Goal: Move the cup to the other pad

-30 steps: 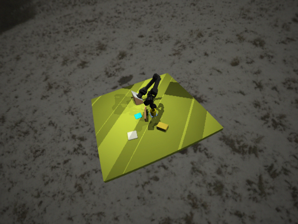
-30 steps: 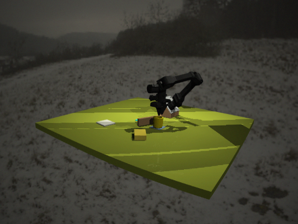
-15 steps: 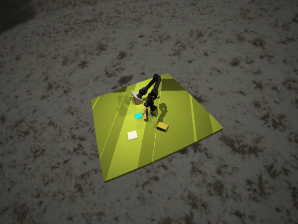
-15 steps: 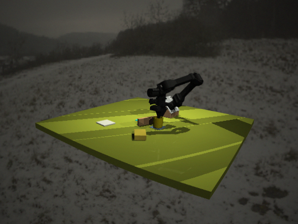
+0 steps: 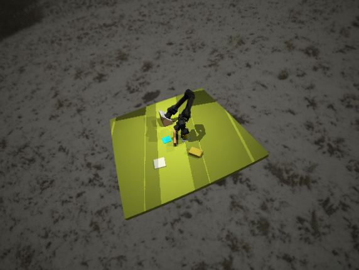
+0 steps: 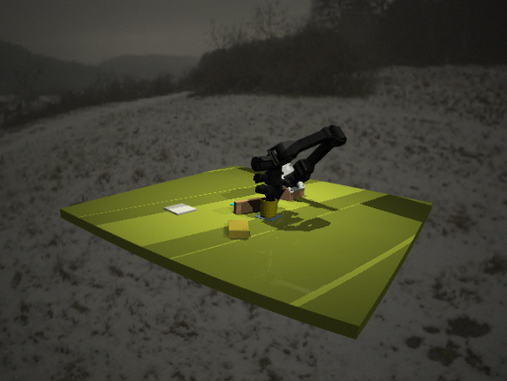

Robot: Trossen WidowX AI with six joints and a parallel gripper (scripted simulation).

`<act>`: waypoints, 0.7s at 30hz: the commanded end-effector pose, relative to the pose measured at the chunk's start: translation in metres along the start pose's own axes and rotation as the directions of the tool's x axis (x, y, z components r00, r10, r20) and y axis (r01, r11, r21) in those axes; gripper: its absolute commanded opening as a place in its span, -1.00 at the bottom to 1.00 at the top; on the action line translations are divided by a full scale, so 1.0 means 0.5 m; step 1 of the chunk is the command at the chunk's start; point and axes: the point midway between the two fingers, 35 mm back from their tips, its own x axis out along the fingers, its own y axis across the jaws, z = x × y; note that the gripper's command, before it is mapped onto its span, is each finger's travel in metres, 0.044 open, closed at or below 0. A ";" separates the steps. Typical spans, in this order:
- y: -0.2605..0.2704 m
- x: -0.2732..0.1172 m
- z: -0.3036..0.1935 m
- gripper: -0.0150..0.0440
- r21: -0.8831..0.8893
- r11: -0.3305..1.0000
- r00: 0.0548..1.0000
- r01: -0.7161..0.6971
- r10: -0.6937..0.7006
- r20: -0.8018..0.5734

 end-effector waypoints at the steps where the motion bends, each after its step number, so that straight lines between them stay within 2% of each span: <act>1: -0.001 0.005 -0.001 0.07 0.004 1.000 1.000 0.000 0.000 -0.004; 21: 0.000 0.001 0.000 -0.38 0.000 1.000 1.000 0.000 0.000 0.000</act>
